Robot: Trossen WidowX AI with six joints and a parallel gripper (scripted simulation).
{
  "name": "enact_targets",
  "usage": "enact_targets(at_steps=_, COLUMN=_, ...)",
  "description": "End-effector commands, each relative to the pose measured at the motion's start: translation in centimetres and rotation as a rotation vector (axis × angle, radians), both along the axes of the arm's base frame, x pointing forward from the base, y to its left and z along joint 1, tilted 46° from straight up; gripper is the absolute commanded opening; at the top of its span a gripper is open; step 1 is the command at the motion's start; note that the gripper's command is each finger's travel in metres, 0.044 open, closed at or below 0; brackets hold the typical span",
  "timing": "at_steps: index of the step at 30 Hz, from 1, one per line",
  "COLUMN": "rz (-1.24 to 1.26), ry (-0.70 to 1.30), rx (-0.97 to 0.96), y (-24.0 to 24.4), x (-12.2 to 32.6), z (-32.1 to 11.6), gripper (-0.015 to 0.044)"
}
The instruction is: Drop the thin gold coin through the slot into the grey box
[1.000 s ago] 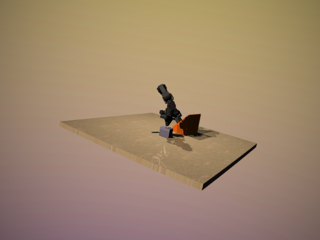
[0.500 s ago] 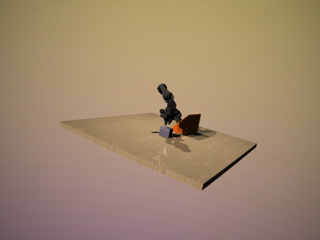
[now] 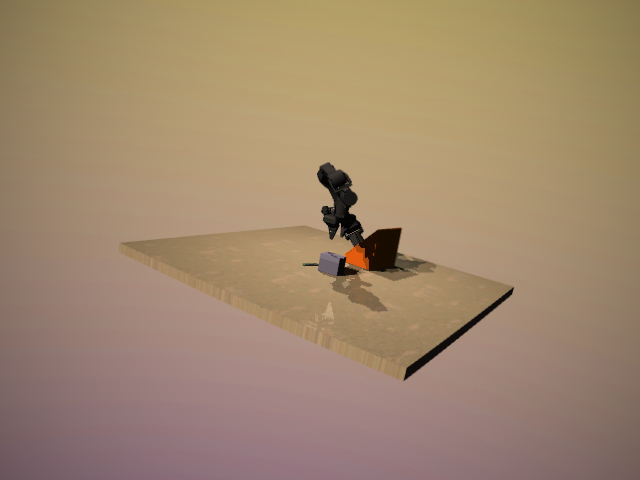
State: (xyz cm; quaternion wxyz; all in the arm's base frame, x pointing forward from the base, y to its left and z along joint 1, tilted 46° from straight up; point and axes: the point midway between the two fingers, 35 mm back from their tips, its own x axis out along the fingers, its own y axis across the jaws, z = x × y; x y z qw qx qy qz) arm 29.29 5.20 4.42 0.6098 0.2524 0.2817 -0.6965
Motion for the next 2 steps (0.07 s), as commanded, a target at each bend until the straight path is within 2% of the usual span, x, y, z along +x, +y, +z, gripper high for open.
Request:
enact_targets(at_steps=1, rz=-0.004, ry=-0.003, rx=0.003, y=0.25, x=0.02, z=0.21, gripper=0.044)
enact_targets(at_steps=2, rz=-0.004, ry=-0.003, rx=0.003, y=0.25, x=0.02, z=0.21, gripper=0.044)
